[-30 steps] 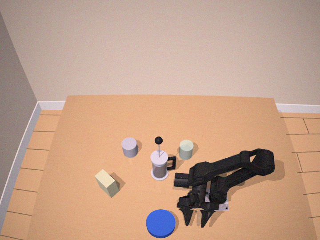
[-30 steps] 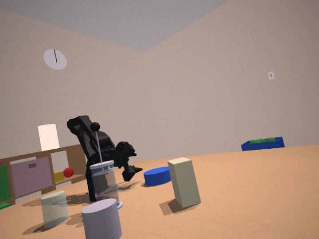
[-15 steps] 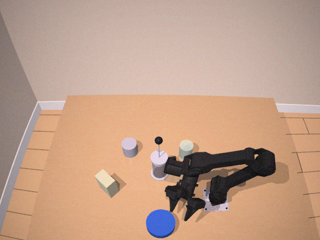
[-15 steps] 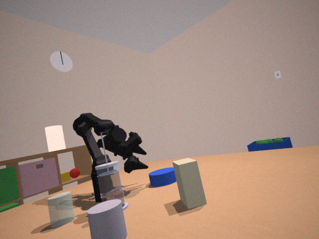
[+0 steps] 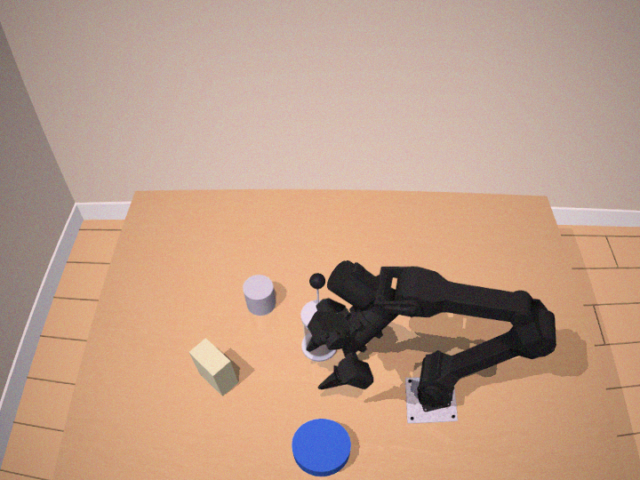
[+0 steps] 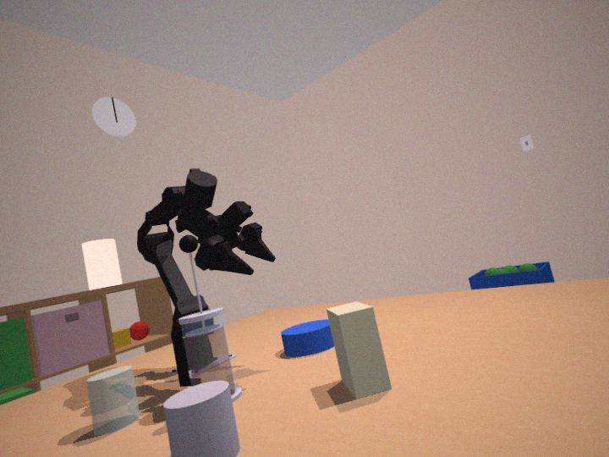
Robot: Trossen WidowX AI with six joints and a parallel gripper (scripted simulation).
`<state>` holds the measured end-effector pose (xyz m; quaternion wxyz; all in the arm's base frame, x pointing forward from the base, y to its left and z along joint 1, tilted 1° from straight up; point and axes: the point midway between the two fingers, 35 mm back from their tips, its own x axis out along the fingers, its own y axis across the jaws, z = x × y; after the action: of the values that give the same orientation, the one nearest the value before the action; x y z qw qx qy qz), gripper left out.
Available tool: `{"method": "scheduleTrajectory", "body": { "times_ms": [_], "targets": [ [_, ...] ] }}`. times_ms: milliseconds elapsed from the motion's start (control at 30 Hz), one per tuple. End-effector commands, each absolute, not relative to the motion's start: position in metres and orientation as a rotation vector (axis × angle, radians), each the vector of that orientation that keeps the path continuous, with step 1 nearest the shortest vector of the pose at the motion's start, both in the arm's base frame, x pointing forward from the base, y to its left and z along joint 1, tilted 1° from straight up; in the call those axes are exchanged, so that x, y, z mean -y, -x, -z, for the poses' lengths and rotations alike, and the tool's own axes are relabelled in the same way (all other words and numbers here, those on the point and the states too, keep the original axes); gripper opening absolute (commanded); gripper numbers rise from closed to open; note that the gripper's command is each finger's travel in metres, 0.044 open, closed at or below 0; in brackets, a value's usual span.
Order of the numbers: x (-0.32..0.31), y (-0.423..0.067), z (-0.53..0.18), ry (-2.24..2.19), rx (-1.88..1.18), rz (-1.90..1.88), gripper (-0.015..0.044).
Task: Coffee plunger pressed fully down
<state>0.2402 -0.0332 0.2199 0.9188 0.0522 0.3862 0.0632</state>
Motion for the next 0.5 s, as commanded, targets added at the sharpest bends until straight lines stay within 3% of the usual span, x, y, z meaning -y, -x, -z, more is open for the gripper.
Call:
{"method": "scheduleTrajectory", "body": {
  "times_ms": [0,467],
  "targets": [
    [0.047,-0.241,-0.24,-0.093,-0.759,-0.033,0.044],
    [0.073,-0.238,-0.276,-0.098,-0.685,0.149,0.044]
  ]
}}
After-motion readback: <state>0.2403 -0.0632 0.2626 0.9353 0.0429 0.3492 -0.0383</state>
